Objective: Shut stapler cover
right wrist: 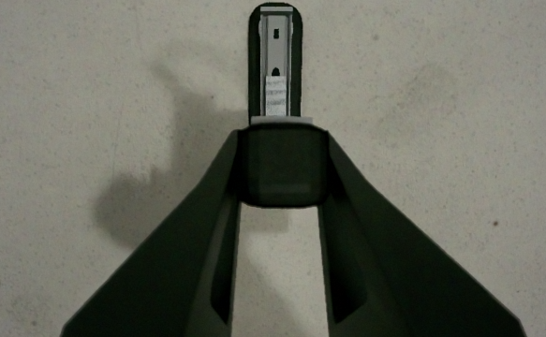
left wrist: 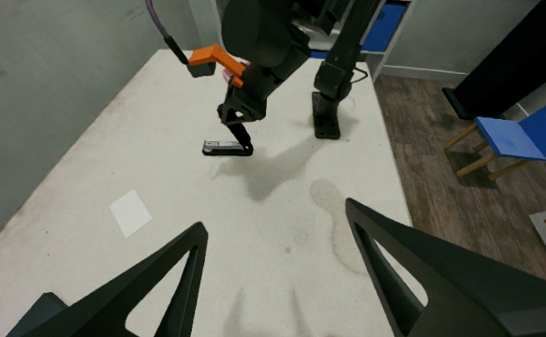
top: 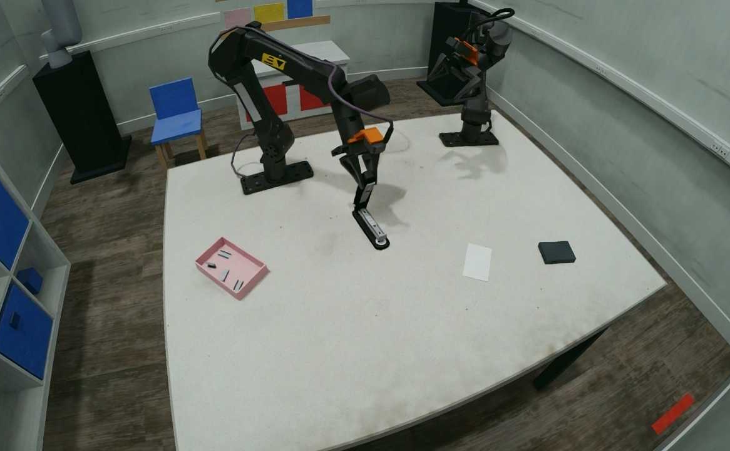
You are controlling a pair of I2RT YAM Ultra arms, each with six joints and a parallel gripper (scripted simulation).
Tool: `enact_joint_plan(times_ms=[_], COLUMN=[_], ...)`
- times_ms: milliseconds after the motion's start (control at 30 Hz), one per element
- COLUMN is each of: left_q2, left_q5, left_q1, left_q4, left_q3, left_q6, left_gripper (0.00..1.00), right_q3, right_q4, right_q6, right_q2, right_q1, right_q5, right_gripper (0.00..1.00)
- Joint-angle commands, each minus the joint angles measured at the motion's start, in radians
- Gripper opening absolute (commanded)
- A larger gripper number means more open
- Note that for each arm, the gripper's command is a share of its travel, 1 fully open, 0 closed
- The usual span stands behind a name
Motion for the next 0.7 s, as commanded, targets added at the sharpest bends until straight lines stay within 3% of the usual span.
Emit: enact_joint_plan(times_ms=[0,167,233,267,667], left_q2=[0.002,0.002,0.002,0.002,0.002], left_q5=[0.021,0.021,0.021,0.021,0.021], left_q1=[0.008,0.008,0.008,0.008,0.008], left_q4=[-0.007,-0.007,-0.007,-0.007,-0.007], left_q3=[0.034,0.034,0.034,0.034,0.034], left_q6=[0.008,0.008,0.008,0.008,0.008], left_gripper=[1.00,1.00,1.00,1.00,1.00], right_q3=[0.007,0.007,0.006,0.006,0.119], right_q4=[0.007,0.007,0.003,0.003,-0.087], right_q6=[-0.002,-0.002,0.001,0.001,-0.045], right_q2=[0.001,0.001,-0.002,-0.002,0.100], right_q1=[-0.005,-0.005,-0.001,-0.001,-0.100], right_q5=[0.001,0.001,0.003,0.003,-0.126], right_gripper=[0.29,0.24,0.02,0.00,0.00])
